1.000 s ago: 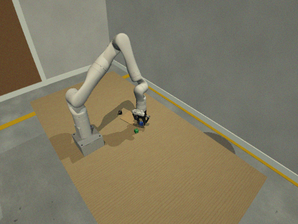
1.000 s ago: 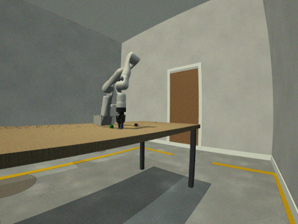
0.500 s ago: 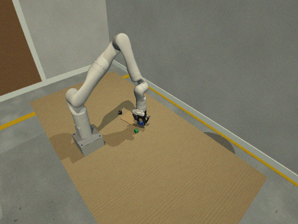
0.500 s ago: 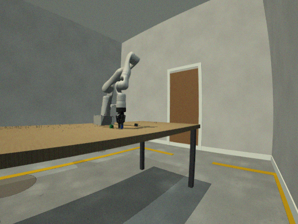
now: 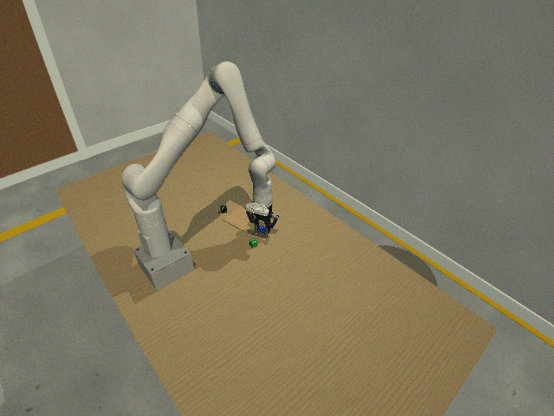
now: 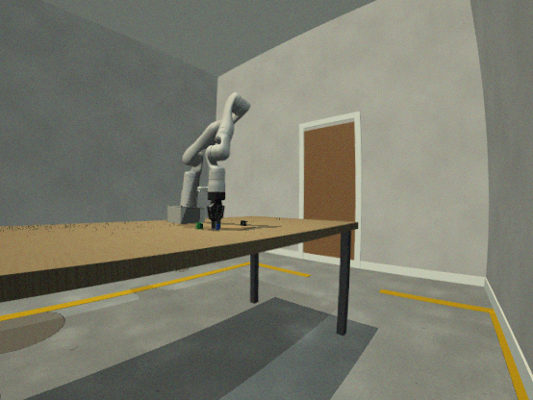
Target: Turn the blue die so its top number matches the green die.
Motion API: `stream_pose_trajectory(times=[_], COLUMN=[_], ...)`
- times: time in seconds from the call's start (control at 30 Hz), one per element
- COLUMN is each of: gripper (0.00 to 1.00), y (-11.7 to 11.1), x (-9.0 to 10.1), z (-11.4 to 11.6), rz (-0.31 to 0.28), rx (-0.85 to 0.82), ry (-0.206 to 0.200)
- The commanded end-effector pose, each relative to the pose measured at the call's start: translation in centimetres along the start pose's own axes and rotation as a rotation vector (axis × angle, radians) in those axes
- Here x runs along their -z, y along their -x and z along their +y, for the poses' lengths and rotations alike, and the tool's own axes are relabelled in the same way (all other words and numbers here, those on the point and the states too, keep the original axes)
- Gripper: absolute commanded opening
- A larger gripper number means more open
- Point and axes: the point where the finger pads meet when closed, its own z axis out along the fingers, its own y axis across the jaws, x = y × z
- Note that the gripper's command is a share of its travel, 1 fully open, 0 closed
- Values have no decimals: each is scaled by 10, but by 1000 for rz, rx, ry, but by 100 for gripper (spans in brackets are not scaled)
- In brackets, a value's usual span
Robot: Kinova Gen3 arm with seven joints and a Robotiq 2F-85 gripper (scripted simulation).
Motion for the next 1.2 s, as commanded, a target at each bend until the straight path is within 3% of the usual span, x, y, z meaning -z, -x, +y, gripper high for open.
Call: stream_pose_trajectory(times=[0.0, 0.03, 1.17], gripper=[41, 21, 21], y=[0, 0, 0], x=[1, 1, 1], z=[0, 0, 0], rz=[-1, -1, -1], rx=[0, 0, 0], ry=[-1, -1, -1])
